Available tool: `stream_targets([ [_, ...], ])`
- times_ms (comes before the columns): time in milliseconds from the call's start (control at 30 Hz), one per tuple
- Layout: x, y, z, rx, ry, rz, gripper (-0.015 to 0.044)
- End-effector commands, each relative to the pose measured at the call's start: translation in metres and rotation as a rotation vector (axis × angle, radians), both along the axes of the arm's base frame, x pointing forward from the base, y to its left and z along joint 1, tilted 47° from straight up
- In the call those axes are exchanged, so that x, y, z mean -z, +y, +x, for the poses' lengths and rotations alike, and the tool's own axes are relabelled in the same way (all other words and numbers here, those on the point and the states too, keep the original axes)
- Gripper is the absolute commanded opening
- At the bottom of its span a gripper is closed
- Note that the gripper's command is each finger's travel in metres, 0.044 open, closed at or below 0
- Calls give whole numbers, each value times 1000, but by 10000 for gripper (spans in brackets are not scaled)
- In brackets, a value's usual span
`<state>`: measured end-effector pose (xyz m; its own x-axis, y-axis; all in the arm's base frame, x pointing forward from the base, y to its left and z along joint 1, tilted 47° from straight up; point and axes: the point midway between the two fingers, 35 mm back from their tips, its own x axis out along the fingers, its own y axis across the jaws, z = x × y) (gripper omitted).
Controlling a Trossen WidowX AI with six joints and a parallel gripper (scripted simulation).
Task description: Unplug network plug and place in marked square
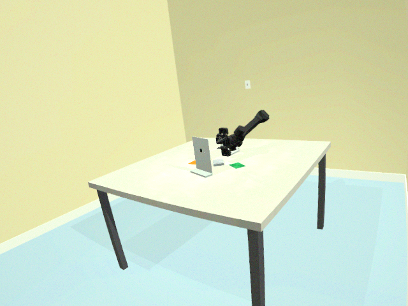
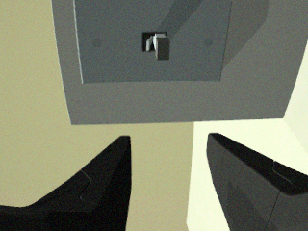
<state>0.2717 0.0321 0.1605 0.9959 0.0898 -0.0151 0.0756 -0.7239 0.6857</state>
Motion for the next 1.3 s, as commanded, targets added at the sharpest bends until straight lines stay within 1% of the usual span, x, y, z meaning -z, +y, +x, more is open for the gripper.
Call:
stream_targets([
  [0,1,0,4,-4,-2,6,156],
  [1267,15,-4,42,-2,-36,11,156],
])
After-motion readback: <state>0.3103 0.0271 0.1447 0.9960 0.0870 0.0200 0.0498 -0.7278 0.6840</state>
